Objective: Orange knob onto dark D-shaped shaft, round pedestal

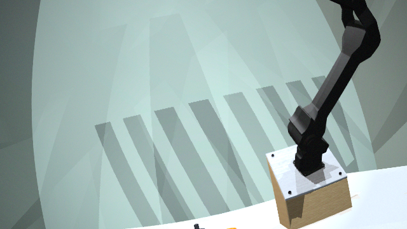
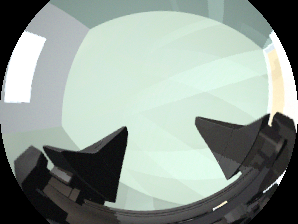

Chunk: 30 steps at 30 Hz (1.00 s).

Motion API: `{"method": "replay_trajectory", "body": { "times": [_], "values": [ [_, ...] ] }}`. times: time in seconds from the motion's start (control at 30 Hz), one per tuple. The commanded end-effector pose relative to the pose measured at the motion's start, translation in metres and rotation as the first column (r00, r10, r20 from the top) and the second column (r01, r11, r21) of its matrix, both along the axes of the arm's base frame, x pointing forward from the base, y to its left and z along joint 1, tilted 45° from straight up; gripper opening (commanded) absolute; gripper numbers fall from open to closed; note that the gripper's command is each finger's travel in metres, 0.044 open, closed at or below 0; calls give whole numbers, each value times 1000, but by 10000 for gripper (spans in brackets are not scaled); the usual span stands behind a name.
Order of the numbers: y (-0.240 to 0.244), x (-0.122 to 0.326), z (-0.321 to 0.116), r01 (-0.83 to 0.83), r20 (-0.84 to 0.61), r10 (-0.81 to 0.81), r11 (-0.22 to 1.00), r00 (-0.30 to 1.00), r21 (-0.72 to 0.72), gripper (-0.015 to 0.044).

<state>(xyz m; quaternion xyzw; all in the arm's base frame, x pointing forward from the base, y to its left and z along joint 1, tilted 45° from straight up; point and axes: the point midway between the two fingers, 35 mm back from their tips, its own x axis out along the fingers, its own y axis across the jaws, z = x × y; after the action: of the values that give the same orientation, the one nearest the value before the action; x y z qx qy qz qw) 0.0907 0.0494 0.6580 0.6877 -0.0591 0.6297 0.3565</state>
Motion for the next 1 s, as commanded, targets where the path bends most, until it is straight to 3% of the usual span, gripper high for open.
{"method": "replay_trajectory", "body": {
  "times": [0.0,0.1,0.2,0.5,0.73,0.97],
  "values": [
    [0,0,0,0,0,0,1000,1000,0,426],
    [-4,17,-6,65,-36,-65,998,997,12,440],
    [-7,63,-23,201,-136,-207,978,969,-55,440],
    [-18,188,-108,426,-321,-574,797,753,-428,440],
    [-25,252,-201,351,-308,-748,579,589,-736,440],
    [-29,281,-311,106,-215,-816,318,536,-942,440]
  ]
}}
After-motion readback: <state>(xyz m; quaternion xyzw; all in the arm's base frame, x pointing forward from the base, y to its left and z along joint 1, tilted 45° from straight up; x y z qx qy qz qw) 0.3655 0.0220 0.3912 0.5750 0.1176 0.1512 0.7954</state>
